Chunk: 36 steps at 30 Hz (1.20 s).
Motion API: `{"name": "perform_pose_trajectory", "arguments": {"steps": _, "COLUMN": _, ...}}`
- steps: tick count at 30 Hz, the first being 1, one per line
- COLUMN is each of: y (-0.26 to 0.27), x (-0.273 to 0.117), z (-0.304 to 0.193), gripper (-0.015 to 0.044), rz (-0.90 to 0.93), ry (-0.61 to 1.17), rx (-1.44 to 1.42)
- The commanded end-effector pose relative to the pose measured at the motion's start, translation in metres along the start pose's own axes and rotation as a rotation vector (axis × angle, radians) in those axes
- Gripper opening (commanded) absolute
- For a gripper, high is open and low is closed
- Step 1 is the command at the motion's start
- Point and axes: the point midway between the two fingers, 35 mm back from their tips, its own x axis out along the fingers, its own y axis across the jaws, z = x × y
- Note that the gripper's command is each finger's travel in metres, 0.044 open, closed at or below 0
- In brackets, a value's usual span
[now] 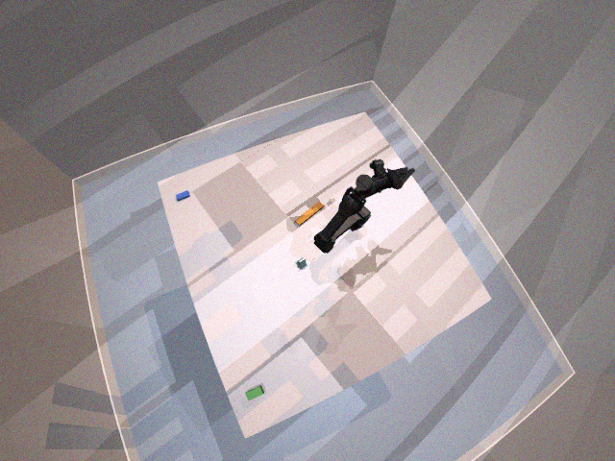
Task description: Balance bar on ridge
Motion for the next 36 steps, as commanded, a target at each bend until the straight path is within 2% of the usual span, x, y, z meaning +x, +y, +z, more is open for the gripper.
{"name": "perform_pose_trajectory", "arguments": {"steps": 1, "y": 0.001, "x": 0.000, "z": 0.000, "gripper": 0.0374, "rz": 0.003, "ry": -0.001, "rx": 0.000}}
{"name": "perform_pose_trajectory", "arguments": {"steps": 3, "y": 0.006, "x": 0.004, "z": 0.002, "gripper": 0.0321, "rz": 0.030, "ry": -0.013, "rx": 0.002}}
{"name": "perform_pose_trajectory", "arguments": {"steps": 4, "y": 0.009, "x": 0.007, "z": 0.003, "gripper": 0.0315, "rz": 0.051, "ry": -0.022, "rx": 0.003}}
{"name": "perform_pose_trajectory", "arguments": {"steps": 15, "y": 0.051, "x": 0.024, "z": 0.021, "gripper": 0.0315, "rz": 0.272, "ry": -0.140, "rx": 0.024}}
{"name": "perform_pose_trajectory", "arguments": {"steps": 36, "y": 0.133, "x": 0.023, "z": 0.066, "gripper": 0.0315, "rz": 0.667, "ry": -0.360, "rx": 0.000}}
